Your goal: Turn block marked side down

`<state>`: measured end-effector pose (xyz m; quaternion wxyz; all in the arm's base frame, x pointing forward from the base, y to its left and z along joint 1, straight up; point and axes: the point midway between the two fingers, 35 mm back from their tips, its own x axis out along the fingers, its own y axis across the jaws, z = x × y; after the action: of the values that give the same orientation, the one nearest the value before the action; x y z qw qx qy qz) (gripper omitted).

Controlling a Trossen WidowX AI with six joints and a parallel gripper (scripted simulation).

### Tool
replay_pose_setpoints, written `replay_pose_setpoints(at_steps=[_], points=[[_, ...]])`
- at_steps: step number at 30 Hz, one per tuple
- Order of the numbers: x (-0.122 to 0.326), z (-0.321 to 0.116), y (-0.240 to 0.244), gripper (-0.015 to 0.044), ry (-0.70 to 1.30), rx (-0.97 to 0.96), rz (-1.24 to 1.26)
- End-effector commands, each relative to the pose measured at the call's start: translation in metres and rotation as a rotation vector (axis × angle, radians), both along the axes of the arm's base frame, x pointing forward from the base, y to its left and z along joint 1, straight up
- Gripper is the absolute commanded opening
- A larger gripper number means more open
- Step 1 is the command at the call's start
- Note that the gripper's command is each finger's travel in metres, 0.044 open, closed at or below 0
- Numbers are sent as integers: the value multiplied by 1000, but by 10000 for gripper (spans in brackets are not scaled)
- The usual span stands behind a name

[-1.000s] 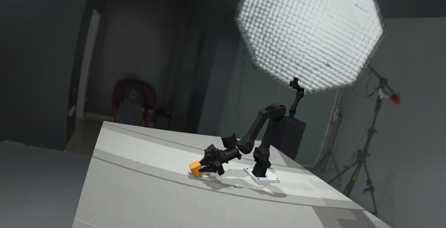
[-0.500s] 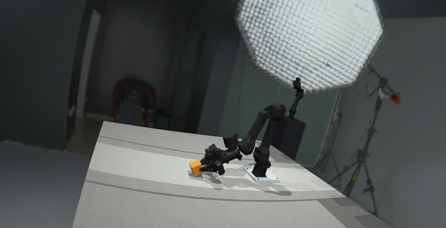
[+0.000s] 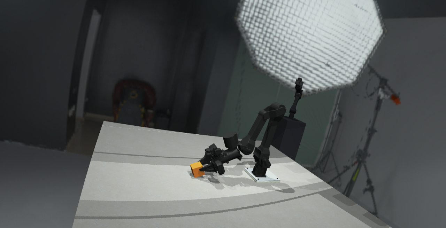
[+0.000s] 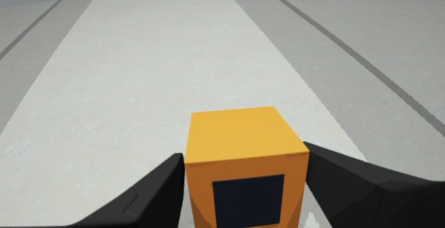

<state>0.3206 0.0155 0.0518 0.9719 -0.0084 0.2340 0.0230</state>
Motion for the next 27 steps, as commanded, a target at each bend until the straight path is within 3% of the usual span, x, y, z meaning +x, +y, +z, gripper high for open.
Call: replay_pose_setpoints(at_steps=[1, 3, 27], points=[[0, 0, 1, 394, 1, -3, 6], [0, 0, 1, 440, 1, -3, 6], [0, 0, 1, 440, 1, -3, 6]])
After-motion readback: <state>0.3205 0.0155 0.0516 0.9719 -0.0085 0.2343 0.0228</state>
